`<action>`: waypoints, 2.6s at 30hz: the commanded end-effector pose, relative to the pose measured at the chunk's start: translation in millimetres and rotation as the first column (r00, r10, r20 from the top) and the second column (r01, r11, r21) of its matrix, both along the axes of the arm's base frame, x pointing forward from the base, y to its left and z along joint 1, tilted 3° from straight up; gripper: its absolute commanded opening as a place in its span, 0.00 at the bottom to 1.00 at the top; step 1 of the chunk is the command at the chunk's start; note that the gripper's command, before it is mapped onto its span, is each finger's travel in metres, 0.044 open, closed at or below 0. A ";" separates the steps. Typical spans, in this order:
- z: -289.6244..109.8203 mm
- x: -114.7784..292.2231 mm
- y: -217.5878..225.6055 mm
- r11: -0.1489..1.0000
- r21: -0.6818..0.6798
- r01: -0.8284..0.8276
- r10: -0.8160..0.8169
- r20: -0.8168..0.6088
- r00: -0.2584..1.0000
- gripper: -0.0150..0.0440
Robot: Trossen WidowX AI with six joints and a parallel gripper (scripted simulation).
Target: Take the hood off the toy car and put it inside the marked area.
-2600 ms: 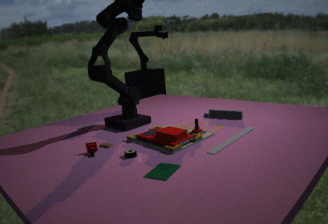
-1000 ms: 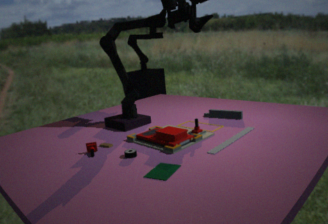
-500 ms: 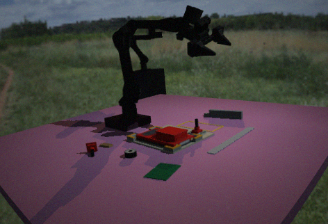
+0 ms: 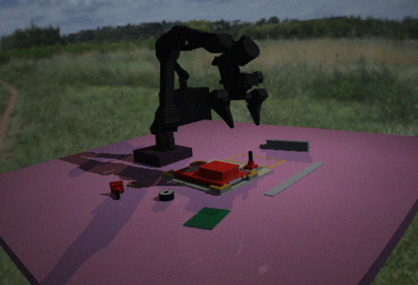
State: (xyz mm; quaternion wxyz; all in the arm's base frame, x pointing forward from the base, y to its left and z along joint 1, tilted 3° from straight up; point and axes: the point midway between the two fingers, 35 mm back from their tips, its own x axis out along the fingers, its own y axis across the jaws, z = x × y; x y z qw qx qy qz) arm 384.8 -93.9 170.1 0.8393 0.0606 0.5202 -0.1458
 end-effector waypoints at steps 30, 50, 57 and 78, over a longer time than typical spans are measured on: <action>-66.8 -61.0 -45.0 0.974 0.204 -0.104 0.173 -0.359 0.917 1.00; -82.7 -58.8 -44.5 0.973 0.204 -0.104 0.173 -0.359 0.917 1.00; -88.3 -58.1 -44.2 0.973 0.204 -0.104 0.173 -0.359 0.917 1.00; -104.9 -56.8 -42.6 0.973 0.204 -0.104 0.173 -0.359 0.917 1.00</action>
